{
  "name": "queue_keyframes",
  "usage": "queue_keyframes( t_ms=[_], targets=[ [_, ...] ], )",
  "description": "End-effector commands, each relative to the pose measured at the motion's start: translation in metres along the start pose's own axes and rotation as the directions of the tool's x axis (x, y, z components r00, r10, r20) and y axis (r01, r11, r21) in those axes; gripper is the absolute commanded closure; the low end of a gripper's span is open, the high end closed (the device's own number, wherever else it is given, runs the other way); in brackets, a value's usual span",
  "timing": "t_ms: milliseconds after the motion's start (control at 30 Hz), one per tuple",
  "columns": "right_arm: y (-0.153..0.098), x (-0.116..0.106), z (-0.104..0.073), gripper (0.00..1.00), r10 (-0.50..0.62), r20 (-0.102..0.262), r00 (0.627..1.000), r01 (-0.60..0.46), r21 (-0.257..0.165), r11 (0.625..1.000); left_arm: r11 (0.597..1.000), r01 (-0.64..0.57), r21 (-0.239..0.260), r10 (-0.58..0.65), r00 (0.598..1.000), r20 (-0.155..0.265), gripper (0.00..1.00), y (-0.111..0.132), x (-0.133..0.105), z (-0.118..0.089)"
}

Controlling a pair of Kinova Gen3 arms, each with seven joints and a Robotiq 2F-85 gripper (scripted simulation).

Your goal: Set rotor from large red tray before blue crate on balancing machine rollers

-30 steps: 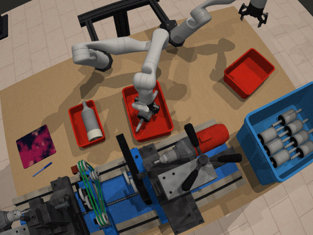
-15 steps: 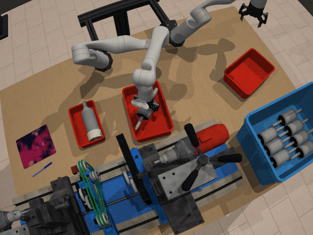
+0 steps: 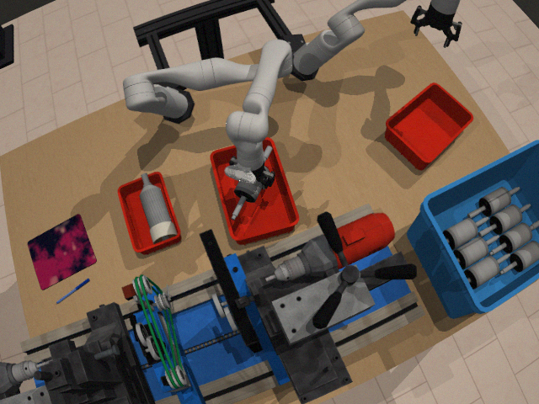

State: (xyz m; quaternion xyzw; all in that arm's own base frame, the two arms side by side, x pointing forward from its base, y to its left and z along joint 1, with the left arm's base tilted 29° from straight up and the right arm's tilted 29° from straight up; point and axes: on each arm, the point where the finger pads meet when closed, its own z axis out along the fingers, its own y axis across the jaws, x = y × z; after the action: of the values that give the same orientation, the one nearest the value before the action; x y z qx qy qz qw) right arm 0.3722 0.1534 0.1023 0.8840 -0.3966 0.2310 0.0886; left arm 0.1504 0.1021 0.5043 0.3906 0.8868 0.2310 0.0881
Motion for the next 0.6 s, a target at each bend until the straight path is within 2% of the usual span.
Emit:
queue_keyframes(
  t_ms=[0,567],
  targets=[
    [-0.001,0.000,-0.008,0.903,0.000,0.000,1.000,0.000,0.002,1.000,1.000,0.000,-0.001,0.000,1.000,0.000,0.002,0.000,0.000,0.000],
    [-0.001,0.000,-0.025,0.903,0.000,0.000,1.000,0.000,0.002,1.000,1.000,0.000,-0.001,0.000,1.000,0.000,0.002,0.000,0.000,0.000]
  ],
)
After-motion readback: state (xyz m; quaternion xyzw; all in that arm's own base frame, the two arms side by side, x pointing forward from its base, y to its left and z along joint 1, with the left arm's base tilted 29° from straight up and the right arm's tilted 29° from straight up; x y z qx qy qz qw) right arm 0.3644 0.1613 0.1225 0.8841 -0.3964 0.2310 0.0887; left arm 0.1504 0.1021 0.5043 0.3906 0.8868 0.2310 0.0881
